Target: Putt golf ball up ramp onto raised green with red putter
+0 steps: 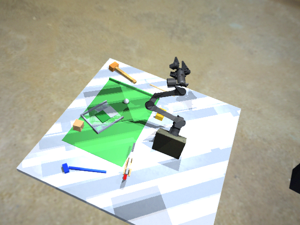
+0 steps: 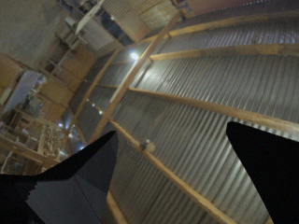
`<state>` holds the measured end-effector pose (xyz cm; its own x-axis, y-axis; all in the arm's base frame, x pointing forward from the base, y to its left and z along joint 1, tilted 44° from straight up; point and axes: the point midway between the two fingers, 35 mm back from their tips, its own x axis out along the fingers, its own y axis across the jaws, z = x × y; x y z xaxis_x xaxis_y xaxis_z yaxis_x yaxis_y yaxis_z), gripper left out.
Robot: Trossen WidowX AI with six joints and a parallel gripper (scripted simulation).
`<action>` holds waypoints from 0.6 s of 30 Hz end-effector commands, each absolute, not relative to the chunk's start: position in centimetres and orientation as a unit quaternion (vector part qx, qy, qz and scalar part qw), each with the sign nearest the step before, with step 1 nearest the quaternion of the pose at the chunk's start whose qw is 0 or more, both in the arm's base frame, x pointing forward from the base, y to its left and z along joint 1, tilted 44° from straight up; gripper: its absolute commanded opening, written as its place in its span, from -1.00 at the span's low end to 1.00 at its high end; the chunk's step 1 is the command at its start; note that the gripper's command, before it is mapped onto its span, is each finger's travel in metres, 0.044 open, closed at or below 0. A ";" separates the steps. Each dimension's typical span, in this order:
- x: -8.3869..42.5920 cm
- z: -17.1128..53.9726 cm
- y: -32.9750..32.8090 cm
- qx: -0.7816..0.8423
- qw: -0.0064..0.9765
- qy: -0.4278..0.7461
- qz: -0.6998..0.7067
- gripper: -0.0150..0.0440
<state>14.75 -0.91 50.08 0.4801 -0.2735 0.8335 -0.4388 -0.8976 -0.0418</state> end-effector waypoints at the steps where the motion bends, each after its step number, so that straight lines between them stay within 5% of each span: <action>1: 14.6 50.2 -0.9 0.855 0.086 -0.207 0.468 0.95; 18: 1.6 54.4 -8.1 0.737 -0.235 -0.073 0.629 1.00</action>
